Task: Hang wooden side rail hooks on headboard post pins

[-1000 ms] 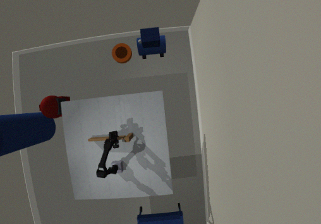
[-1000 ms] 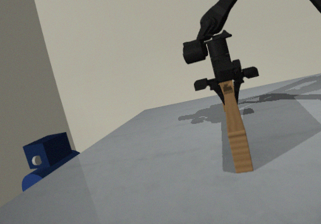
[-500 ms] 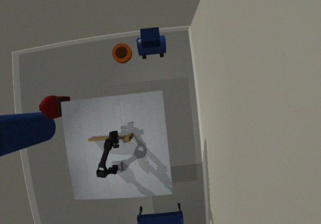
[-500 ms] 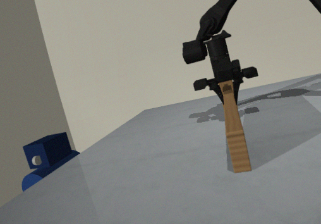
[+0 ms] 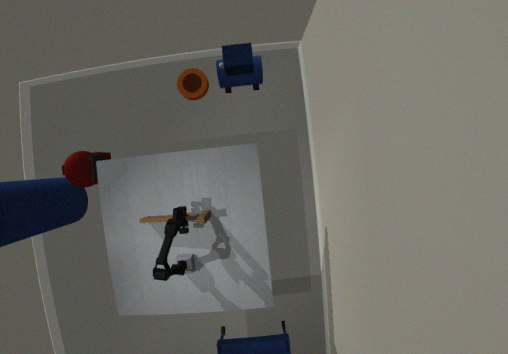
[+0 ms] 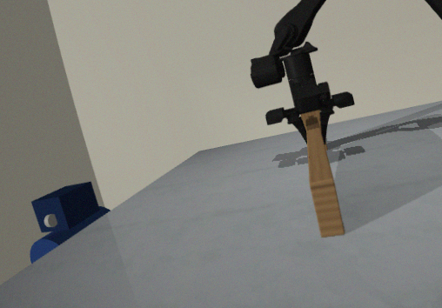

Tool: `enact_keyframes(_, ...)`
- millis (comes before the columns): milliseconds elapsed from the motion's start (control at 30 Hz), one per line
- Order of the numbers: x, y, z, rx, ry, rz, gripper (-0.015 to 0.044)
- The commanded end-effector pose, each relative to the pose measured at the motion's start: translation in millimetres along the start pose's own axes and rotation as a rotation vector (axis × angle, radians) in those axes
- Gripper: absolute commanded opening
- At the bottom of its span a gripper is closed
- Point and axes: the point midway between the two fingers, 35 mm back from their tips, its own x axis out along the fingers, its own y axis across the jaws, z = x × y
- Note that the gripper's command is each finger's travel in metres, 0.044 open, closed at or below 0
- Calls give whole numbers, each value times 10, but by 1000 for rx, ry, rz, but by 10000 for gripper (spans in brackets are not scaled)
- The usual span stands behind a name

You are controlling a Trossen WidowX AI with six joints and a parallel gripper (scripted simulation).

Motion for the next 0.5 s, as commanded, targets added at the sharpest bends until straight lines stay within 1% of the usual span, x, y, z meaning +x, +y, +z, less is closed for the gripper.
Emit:
enact_keyframes(0,-36,-46,-21,3,2,-15,0)
enact_keyframes(467,-40,-62,-37,3,2,-15,0)
